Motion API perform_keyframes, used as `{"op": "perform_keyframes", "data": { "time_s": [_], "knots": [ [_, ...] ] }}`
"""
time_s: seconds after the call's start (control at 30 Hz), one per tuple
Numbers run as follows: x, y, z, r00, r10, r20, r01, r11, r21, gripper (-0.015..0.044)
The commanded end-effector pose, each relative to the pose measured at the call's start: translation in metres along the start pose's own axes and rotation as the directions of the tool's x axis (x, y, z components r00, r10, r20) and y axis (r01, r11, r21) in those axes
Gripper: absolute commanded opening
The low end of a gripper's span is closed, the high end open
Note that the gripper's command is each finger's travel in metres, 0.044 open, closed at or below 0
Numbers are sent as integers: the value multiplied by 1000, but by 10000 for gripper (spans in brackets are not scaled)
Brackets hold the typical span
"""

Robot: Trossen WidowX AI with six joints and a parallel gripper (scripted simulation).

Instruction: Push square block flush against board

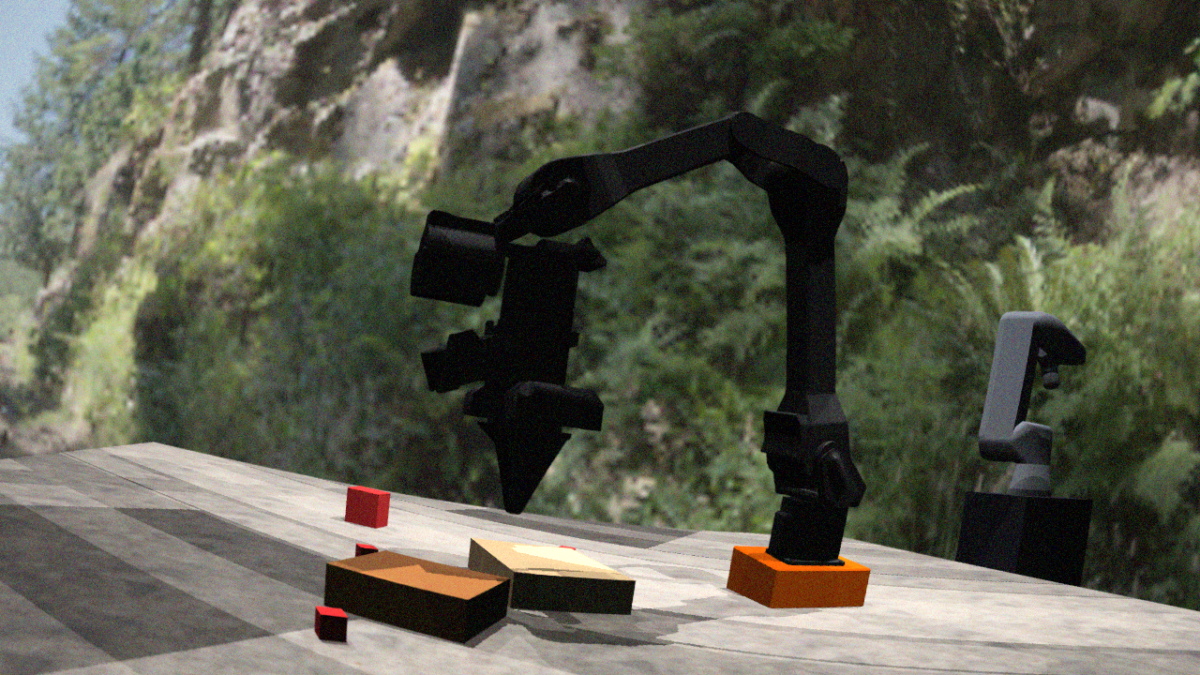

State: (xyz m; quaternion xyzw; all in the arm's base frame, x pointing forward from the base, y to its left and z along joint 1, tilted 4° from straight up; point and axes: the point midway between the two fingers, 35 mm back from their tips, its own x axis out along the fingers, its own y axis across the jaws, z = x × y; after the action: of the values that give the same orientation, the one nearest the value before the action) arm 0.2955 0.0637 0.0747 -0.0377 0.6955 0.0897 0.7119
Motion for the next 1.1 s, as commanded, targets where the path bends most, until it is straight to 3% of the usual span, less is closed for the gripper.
{"op": "perform_keyframes", "data": {
  "time_s": [0.0,0.23,0.37,0.53,1.07],
  "knots": [
    [-3,16,-48,1000,-1,7,1,1000,1,0],
    [11,28,-120,1000,1,2,-1,1000,2,0],
    [14,28,-119,1000,1,2,-1,1000,2,0],
    [64,28,-120,1000,1,2,-1,1000,2,0],
    [65,28,-112,1000,1,2,-1,1000,2,0]
  ]
}}
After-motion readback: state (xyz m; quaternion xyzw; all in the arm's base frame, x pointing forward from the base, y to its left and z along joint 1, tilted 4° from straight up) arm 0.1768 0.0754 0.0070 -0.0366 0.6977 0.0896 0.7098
